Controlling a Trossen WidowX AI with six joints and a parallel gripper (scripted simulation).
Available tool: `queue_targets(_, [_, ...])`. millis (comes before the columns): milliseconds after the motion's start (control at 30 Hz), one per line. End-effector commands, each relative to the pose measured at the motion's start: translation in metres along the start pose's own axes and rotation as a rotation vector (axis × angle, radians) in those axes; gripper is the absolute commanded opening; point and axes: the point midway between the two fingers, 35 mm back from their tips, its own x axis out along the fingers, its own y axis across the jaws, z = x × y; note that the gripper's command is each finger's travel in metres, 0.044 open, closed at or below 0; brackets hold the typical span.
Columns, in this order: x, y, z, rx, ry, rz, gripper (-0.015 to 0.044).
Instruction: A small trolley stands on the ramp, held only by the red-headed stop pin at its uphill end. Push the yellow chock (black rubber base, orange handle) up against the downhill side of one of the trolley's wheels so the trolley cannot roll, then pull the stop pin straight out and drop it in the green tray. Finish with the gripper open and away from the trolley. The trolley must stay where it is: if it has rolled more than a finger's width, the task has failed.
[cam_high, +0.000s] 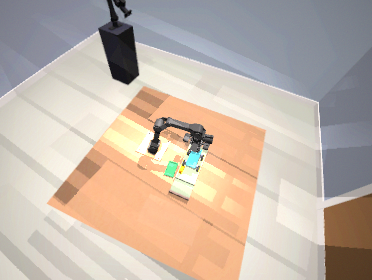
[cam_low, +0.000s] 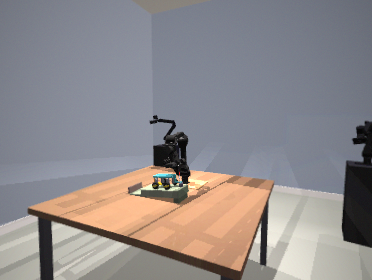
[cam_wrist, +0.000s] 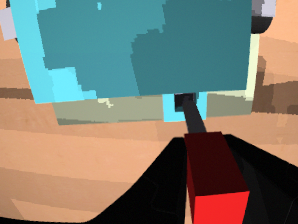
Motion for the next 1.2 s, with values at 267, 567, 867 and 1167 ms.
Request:
queue_targets(267, [-0.009,0.001,-0.004,-0.007,0.007,0.005,0.0])
queue_targets(567, [-0.01,0.002,-0.011,-0.007,0.008,0.005,0.0])
queue_targets(867, [-0.007,0.001,-0.026,-0.007,0.009,0.005,0.0])
queue_targets(1167, [-0.007,-0.002,-0.035,-0.006,0.01,0.005,0.0])
